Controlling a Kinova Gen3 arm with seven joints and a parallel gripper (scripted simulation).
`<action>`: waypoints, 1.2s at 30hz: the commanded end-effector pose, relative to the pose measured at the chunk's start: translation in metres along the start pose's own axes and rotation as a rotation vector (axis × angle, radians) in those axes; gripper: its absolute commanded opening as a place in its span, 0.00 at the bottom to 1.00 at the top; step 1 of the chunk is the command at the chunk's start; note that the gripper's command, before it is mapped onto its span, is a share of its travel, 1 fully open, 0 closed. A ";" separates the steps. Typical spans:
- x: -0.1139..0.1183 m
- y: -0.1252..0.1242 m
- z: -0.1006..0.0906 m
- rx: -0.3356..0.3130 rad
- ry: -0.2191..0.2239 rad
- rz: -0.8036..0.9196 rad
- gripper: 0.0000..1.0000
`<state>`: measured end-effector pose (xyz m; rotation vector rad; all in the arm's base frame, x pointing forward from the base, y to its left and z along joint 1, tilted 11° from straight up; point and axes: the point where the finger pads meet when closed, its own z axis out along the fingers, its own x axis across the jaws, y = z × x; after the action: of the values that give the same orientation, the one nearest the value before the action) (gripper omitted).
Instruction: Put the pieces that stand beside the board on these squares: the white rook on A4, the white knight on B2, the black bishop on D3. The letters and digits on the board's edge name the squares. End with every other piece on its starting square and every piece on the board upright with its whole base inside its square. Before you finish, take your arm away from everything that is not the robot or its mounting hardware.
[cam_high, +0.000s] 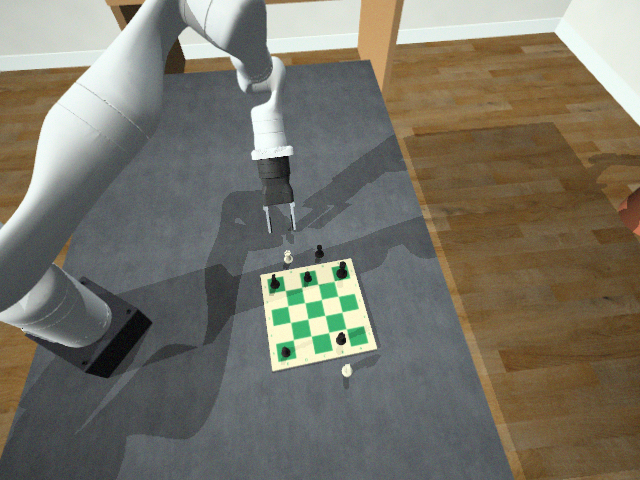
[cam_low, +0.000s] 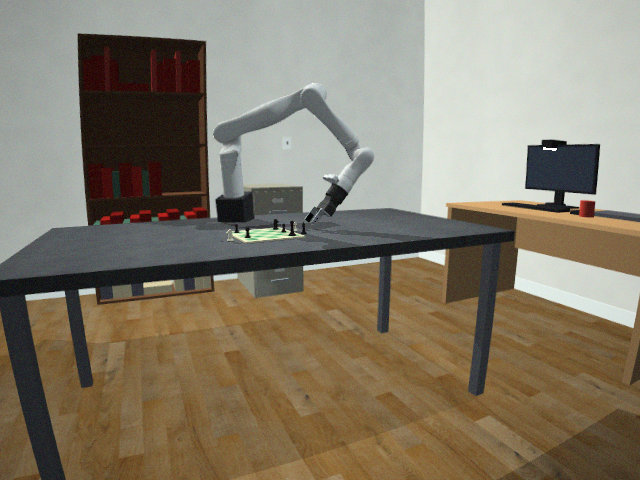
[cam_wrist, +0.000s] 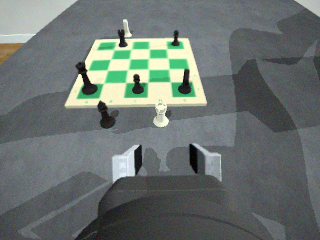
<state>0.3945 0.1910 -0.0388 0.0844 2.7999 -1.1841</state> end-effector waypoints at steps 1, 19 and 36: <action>0.001 0.001 0.000 0.005 -0.003 -0.004 1.00; 0.004 -0.002 0.005 0.036 -0.015 -0.016 1.00; 0.005 -0.002 0.005 0.039 -0.017 -0.017 1.00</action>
<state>0.3897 0.1850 -0.0420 0.0528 2.7696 -1.2404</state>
